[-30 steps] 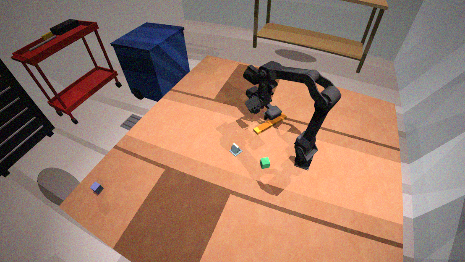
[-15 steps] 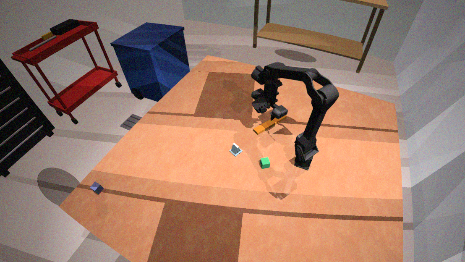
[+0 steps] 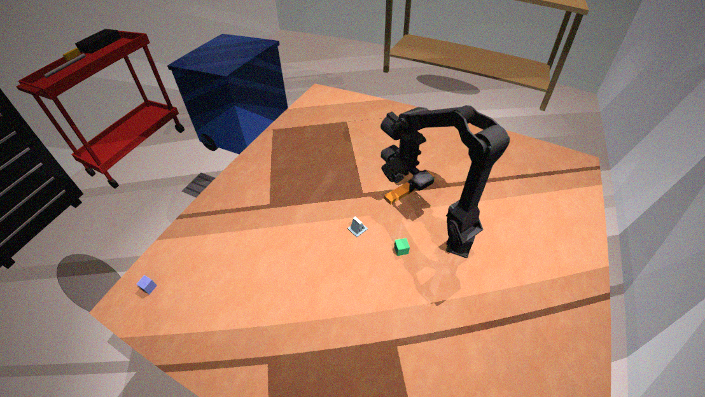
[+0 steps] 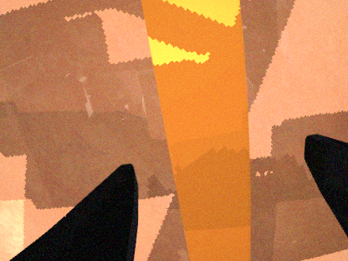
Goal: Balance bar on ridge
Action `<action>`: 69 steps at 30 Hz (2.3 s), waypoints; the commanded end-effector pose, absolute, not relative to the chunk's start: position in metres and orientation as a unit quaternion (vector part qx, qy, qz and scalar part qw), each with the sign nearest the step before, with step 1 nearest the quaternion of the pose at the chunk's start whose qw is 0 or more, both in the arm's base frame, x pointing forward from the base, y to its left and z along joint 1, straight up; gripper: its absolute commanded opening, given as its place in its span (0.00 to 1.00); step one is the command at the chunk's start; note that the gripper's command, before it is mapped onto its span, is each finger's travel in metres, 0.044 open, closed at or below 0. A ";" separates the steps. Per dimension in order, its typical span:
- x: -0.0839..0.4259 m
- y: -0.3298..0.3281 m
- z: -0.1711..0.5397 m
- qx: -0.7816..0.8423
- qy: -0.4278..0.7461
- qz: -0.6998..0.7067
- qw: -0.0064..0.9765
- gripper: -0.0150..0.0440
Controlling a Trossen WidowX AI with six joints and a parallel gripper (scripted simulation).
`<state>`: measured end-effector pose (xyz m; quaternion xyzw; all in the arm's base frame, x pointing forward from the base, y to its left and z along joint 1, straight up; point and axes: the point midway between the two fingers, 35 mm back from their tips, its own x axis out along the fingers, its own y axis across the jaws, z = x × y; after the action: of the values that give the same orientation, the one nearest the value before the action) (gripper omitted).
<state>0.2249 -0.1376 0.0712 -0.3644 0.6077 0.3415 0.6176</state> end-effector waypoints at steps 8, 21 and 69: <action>0.224 -0.137 0.053 -0.364 0.607 0.346 0.616 0.79; 0.224 -0.137 0.047 -0.363 0.607 0.346 0.616 0.79; 0.224 -0.137 0.123 -0.363 0.607 0.345 0.616 0.25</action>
<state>0.2232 -0.1366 0.1134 -0.3585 0.6110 0.3478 0.6142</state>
